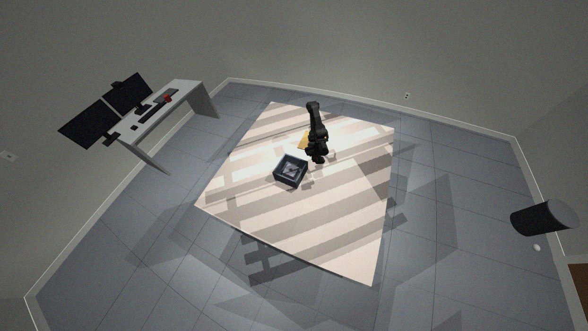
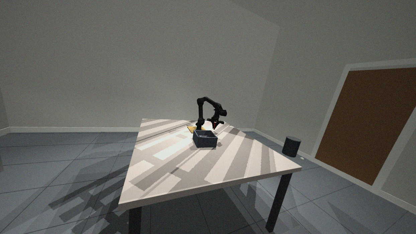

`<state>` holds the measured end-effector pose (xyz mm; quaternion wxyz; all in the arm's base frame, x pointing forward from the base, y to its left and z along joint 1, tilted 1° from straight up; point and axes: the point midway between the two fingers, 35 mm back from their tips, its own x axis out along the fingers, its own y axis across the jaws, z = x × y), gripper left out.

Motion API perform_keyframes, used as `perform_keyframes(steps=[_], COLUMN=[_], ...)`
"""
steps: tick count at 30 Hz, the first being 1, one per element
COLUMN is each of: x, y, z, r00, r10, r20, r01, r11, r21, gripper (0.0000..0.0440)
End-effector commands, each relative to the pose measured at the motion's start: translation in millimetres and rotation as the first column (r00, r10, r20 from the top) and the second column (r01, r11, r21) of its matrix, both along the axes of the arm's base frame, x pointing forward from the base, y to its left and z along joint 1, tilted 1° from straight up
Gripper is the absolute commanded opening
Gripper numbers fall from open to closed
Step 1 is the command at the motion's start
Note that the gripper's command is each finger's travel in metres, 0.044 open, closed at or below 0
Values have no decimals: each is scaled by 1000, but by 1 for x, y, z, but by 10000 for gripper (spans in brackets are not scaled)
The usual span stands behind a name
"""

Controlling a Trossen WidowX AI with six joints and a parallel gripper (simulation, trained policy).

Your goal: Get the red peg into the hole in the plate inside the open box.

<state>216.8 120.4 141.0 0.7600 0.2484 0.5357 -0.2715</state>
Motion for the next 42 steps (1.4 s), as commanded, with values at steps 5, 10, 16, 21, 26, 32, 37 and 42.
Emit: perform_keyframes(steps=[5, 10, 16, 21, 26, 32, 37, 42], x=[27, 46, 66, 83, 97, 110, 118, 123], y=[-22, -38, -60, -78, -95, -113, -123, -129], z=[15, 20, 19, 15, 7, -5, -15, -29], r00=[994, 987, 979, 976, 978, 985, 992, 997], r10=[-91, -138, -175, -188, -182, -153, -114, -70], r20=[58, 85, 104, 109, 101, 74, 45, 15], r01=[92, 140, 179, 193, 188, 157, 117, 71], r11=[996, 990, 983, 980, 981, 986, 992, 996], r21=[-9, -16, -29, -42, -50, -56, -55, -46], gripper=[0, 0, 0, 0, 0, 2, 1, 0])
